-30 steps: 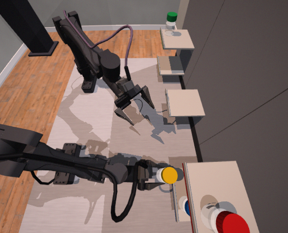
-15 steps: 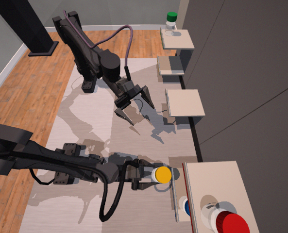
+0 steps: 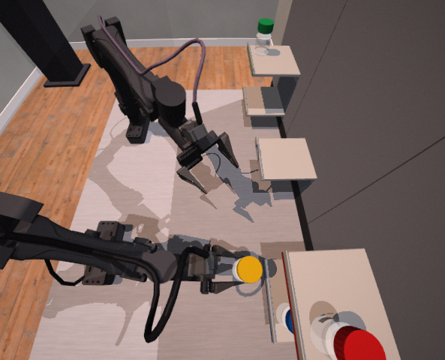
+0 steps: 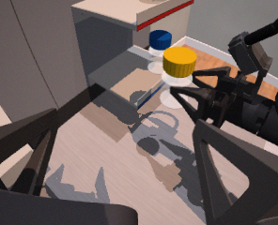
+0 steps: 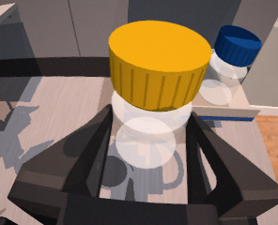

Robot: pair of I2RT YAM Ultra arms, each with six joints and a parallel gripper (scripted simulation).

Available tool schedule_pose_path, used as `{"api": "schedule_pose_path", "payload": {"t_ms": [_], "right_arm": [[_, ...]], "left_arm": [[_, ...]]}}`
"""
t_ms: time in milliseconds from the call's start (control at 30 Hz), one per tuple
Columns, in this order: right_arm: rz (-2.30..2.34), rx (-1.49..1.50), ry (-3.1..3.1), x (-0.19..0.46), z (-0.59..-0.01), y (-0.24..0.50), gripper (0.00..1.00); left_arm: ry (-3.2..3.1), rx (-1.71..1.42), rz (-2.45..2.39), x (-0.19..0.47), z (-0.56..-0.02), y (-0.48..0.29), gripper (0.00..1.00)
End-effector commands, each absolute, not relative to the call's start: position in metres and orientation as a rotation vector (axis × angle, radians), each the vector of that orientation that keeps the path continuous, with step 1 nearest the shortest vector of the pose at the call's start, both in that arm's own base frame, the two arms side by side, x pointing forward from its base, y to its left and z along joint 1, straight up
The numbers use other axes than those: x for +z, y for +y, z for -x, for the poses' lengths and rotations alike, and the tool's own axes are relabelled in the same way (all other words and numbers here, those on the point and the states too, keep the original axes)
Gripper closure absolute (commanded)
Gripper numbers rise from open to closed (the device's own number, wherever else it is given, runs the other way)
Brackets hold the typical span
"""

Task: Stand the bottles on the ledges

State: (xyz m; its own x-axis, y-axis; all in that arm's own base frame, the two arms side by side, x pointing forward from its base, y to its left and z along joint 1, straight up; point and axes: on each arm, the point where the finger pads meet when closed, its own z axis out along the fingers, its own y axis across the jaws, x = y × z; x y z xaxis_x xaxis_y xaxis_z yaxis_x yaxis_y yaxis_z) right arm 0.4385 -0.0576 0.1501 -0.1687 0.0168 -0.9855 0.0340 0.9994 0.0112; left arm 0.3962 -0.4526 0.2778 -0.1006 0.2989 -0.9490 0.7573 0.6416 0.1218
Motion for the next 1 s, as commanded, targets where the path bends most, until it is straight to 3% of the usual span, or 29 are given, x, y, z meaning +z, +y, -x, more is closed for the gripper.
{"api": "schedule_pose_path", "payload": {"t_ms": [0, 533, 967], "right_arm": [[-0.02, -0.028, 1.656, 0.176, -0.436, -0.059, 0.5], [-0.024, -0.026, 1.662, 0.176, -0.438, -0.058, 0.5], [-0.024, -0.026, 1.662, 0.176, -0.438, -0.058, 0.5]], "left_arm": [[1.665, -0.485, -0.851, 0.294, -0.398, -0.451, 0.0], [1.723, -0.459, -0.869, 0.286, -0.396, -0.436, 0.0], [1.811, -0.365, -0.778, 0.367, -0.346, -0.293, 0.0]]}}
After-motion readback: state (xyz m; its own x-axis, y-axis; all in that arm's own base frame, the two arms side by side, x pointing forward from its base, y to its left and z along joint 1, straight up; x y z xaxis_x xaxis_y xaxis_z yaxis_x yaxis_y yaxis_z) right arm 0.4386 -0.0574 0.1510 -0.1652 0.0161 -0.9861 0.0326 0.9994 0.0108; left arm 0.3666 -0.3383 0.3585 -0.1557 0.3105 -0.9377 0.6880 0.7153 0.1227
